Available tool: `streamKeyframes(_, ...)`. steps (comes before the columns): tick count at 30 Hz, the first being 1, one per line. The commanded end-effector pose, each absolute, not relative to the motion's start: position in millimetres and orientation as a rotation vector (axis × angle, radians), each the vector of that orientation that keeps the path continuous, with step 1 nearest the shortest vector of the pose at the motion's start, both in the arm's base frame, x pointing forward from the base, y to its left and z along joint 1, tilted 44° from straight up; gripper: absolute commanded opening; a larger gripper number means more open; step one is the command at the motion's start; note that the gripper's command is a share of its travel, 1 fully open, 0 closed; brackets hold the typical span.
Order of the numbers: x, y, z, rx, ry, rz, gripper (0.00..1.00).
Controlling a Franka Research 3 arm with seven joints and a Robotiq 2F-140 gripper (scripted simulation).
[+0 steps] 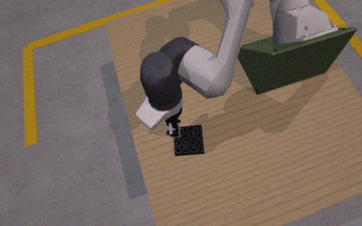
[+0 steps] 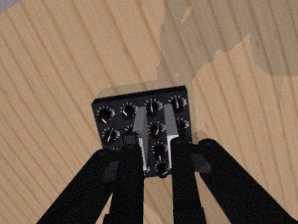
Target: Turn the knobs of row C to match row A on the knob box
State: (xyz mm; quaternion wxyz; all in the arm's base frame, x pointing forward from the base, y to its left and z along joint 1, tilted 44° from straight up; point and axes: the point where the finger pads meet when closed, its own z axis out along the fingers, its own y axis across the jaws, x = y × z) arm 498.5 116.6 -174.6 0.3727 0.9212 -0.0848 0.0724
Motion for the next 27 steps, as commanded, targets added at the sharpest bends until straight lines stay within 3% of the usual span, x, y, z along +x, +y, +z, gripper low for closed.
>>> streamKeyframes(1, 500.7, 116.3, -178.7, 2.368, -0.212, 0.19, 0.12)
streamKeyframes(27, 501.3, 111.8, -183.5, 2.368, -0.212, 0.19, 0.12)
